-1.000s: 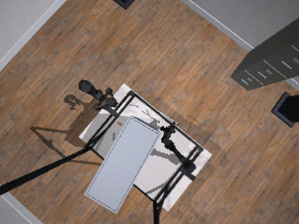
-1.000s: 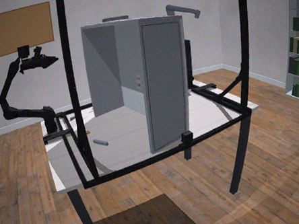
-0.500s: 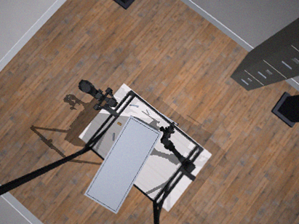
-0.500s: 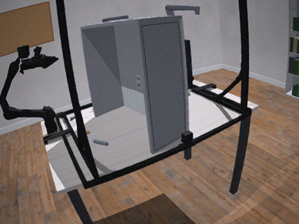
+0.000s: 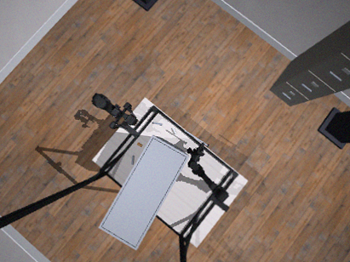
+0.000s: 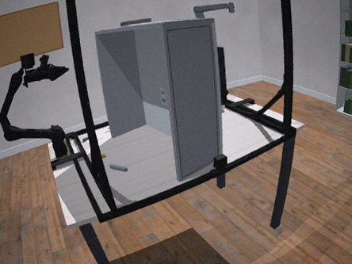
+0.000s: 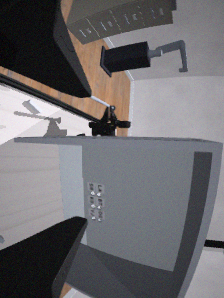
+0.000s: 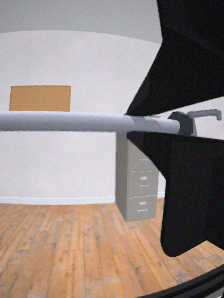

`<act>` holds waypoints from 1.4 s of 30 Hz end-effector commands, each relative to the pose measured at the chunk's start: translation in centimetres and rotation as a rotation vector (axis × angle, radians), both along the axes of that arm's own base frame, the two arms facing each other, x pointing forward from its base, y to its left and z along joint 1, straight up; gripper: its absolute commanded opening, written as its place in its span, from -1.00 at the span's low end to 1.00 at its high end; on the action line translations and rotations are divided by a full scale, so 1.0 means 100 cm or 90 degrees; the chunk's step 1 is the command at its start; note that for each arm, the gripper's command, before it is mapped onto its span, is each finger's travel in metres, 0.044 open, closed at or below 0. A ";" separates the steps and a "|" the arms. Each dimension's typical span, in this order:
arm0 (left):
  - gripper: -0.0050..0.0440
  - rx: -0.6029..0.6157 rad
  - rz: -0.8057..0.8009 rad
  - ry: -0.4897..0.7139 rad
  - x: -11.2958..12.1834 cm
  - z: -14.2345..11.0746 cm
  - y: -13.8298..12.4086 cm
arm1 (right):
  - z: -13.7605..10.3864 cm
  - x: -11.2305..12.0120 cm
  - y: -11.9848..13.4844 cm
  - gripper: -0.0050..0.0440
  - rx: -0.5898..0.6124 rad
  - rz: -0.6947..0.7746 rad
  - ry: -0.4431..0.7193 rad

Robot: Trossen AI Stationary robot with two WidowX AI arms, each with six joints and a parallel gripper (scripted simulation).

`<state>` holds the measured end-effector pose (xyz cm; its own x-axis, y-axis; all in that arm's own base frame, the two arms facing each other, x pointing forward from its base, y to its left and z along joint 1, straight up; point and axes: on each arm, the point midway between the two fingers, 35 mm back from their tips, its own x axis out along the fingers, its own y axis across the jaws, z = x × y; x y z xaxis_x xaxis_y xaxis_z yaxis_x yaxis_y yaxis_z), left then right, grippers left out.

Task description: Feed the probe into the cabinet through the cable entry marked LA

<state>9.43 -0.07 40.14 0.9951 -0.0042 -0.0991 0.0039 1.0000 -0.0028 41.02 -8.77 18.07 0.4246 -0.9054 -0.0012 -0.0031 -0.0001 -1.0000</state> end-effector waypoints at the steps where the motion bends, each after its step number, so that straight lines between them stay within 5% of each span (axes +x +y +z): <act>1: 1.00 0.002 0.003 0.001 0.000 0.000 0.001 | 0.000 0.000 0.000 -0.80 0.000 -0.002 -0.002; 21: 1.00 0.005 0.081 0.038 0.014 -0.007 0.016 | 0.000 0.000 0.000 -0.80 0.000 -0.002 -0.002; 42: 1.00 0.128 0.130 0.016 0.087 0.014 0.041 | 0.000 0.000 0.000 -0.80 0.000 -0.002 -0.002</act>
